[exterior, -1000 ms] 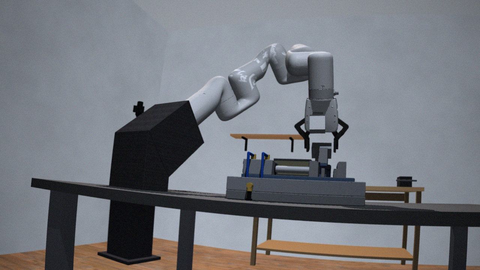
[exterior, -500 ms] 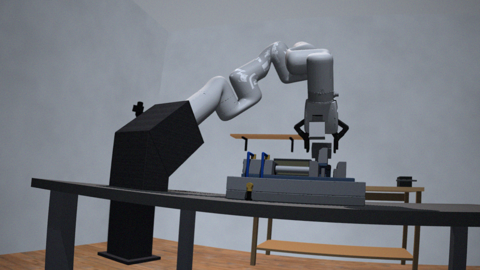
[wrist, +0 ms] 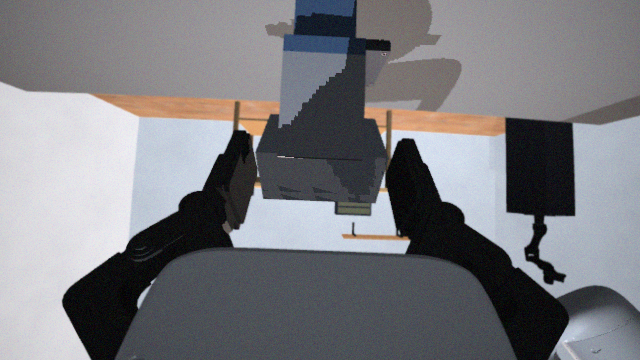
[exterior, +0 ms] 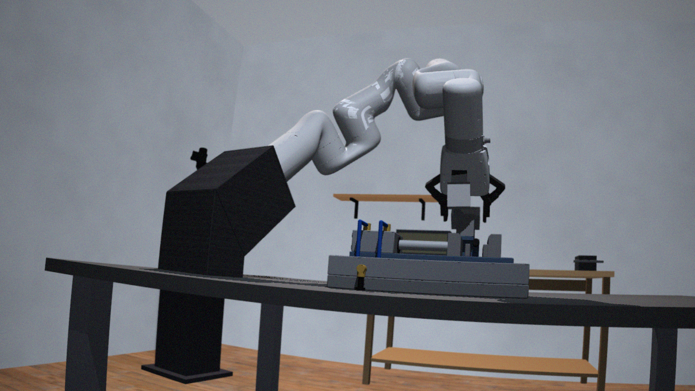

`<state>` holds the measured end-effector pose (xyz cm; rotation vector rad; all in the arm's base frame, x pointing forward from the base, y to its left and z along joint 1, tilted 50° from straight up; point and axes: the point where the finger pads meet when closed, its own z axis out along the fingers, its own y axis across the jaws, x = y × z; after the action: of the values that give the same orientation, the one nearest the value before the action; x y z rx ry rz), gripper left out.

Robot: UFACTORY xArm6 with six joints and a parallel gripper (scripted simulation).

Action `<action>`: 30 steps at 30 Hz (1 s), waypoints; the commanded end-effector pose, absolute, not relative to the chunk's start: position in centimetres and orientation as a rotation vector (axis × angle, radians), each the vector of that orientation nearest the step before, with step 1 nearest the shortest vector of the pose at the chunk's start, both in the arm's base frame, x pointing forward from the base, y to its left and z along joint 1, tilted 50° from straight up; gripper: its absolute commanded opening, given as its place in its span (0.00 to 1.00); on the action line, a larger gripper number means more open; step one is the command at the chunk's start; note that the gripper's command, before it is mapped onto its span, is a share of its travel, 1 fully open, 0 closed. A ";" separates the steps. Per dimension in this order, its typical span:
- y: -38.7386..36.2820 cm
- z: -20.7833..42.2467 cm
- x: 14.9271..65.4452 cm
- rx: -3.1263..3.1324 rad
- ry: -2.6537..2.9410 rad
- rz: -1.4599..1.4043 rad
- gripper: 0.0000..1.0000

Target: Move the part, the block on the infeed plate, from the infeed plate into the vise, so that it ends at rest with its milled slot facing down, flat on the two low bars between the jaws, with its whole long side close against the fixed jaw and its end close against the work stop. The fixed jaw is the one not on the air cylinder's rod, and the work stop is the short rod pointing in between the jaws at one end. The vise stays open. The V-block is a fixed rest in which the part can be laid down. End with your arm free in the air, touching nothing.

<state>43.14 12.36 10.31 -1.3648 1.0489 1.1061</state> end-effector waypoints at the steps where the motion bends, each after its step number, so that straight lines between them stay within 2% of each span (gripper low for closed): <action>1: 12.3 10.3 43.2 -1.341 1.022 1.124 0.89; 30: 12.3 10.3 43.3 -1.292 0.970 1.164 0.89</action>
<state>43.18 12.37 10.20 -1.2953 0.9745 1.1639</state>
